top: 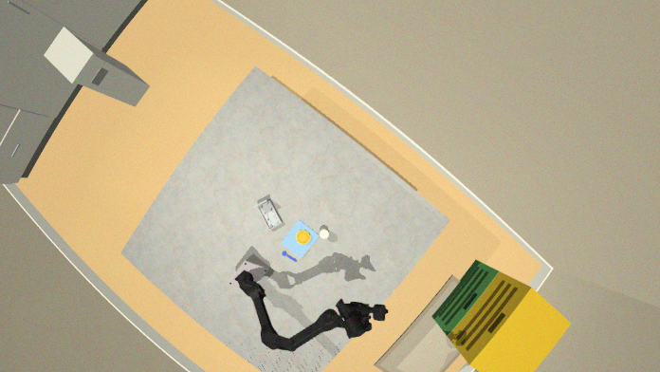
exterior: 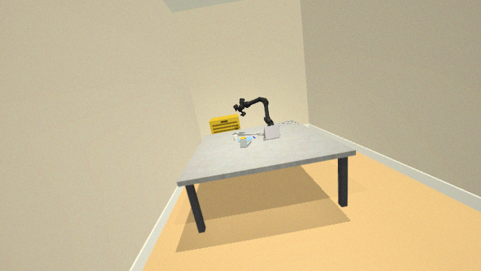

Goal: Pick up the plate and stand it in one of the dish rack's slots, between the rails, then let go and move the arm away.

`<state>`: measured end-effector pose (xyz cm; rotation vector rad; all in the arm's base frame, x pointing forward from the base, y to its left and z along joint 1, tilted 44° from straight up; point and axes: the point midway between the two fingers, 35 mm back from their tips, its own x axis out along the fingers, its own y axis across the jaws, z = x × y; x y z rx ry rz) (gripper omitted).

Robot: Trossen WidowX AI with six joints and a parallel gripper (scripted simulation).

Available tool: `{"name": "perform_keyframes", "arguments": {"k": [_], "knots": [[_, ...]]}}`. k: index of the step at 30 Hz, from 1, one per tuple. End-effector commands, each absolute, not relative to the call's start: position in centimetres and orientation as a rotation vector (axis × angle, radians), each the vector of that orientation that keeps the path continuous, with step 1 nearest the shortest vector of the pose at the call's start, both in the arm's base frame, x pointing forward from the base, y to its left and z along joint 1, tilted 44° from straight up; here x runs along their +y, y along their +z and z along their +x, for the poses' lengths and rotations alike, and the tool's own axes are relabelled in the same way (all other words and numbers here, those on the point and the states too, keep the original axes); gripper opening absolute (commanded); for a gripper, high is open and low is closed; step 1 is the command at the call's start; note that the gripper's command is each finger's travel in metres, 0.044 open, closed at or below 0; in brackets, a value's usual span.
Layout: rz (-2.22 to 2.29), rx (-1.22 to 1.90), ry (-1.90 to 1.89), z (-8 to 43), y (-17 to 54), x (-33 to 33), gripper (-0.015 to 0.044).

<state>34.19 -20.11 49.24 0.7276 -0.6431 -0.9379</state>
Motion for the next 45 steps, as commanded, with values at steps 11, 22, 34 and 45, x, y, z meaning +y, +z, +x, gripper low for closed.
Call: {"name": "perform_keyframes", "arguments": {"k": [11, 22, 34, 45], "knots": [[0.518, -0.171, -0.959, 40.1, 39.0, -16.6, 0.0400], [0.327, 0.169, -0.927, 42.2, 31.4, -13.2, 0.0400], [0.090, 0.520, -0.851, 42.3, 23.4, -9.3, 0.0400], [-0.147, 0.823, -0.749, 40.6, 16.9, -5.8, 0.0400]]}}
